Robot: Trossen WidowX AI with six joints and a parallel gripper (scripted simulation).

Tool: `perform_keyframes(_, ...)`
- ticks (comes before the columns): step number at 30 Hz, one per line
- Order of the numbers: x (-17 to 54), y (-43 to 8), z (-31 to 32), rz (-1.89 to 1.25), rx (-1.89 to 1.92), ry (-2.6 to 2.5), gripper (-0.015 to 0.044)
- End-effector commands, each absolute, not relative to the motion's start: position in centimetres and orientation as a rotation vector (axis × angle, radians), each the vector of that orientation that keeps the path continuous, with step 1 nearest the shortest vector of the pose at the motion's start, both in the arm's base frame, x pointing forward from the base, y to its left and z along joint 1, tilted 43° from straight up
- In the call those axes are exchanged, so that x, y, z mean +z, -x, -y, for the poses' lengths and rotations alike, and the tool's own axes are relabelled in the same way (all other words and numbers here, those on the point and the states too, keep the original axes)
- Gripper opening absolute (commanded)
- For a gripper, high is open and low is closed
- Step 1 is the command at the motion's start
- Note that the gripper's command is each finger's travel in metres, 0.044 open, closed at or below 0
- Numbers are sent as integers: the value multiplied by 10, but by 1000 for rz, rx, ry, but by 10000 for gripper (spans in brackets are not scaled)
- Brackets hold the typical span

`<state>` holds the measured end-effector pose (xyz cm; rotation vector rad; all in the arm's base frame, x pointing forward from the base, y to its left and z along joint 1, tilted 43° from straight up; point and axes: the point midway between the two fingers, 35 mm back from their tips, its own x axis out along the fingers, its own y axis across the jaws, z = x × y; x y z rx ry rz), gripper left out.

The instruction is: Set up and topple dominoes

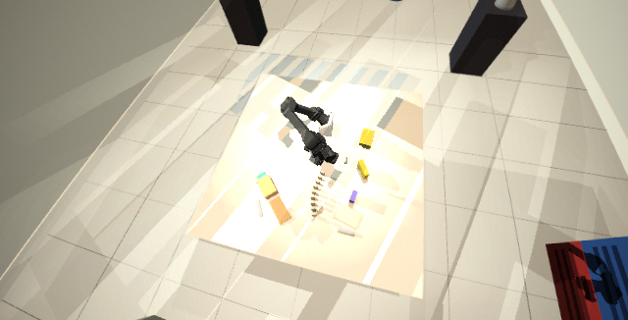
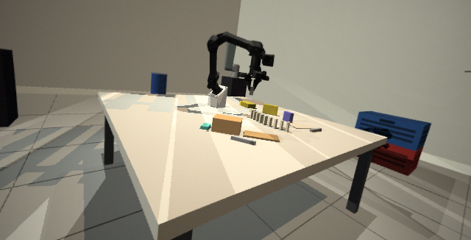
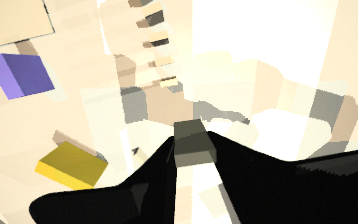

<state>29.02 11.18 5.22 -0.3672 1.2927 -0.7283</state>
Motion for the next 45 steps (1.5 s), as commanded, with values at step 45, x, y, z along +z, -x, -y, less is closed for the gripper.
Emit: perform_keyframes(45,-51,-305,-31,-1326,-674,442,160)
